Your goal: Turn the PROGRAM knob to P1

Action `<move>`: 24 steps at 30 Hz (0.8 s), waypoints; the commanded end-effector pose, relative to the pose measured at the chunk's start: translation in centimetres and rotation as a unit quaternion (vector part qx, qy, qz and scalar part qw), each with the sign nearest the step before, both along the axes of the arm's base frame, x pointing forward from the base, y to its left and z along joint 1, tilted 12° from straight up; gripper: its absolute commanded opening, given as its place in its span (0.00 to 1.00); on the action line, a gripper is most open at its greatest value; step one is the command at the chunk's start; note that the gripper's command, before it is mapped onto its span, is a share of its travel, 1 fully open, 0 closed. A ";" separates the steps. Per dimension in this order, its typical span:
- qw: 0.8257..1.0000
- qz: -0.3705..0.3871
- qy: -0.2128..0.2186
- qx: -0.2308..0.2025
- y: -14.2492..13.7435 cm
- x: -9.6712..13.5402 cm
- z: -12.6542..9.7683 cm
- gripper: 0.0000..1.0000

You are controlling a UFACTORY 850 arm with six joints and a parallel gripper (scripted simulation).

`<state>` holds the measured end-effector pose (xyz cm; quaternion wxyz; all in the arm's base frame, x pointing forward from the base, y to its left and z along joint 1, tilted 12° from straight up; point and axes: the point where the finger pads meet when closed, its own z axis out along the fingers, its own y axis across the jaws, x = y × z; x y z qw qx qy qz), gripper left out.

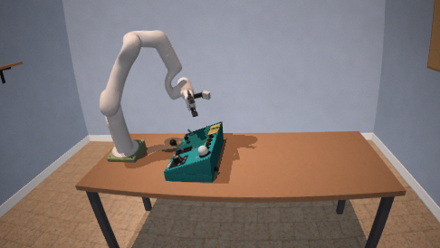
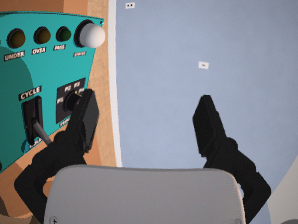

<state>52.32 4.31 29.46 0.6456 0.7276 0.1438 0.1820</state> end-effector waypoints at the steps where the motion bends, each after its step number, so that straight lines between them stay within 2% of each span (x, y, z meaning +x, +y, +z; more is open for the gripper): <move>1: 0.998 0.035 -0.032 0.031 1.5 -0.5 -0.8 1.00; 3: 0.994 0.065 -0.059 0.063 2.8 -1.1 -1.7 1.00; 6: 0.990 0.082 -0.073 0.084 3.6 -1.5 -2.2 1.00; 7: 0.985 0.100 -0.087 0.107 4.4 -2.0 -2.9 1.00; 10: 0.985 0.100 -0.087 0.107 4.4 -2.0 -2.9 1.00; 12: 0.971 0.135 -0.114 0.161 6.3 -3.3 -4.2 1.00; 14: 0.971 0.135 -0.114 0.161 6.3 -3.3 -4.2 1.00; 15: 0.962 0.152 -0.125 0.191 7.2 -4.1 -5.0 1.00; 17: 0.962 0.152 -0.125 0.191 7.2 -4.1 -5.0 1.00; 18: 0.951 0.167 -0.135 0.222 8.1 -5.0 -5.8 1.00; 19: 0.951 0.167 -0.135 0.222 8.1 -5.0 -5.8 1.00; 20: 0.940 0.179 -0.142 0.254 9.0 -6.0 -6.6 1.00; 22: 0.940 0.179 -0.142 0.254 9.0 -6.0 -6.6 1.00; 23: 0.928 0.190 -0.148 0.286 9.8 -7.0 -7.5 1.00; 24: 0.928 0.190 -0.148 0.286 9.8 -7.0 -7.5 1.00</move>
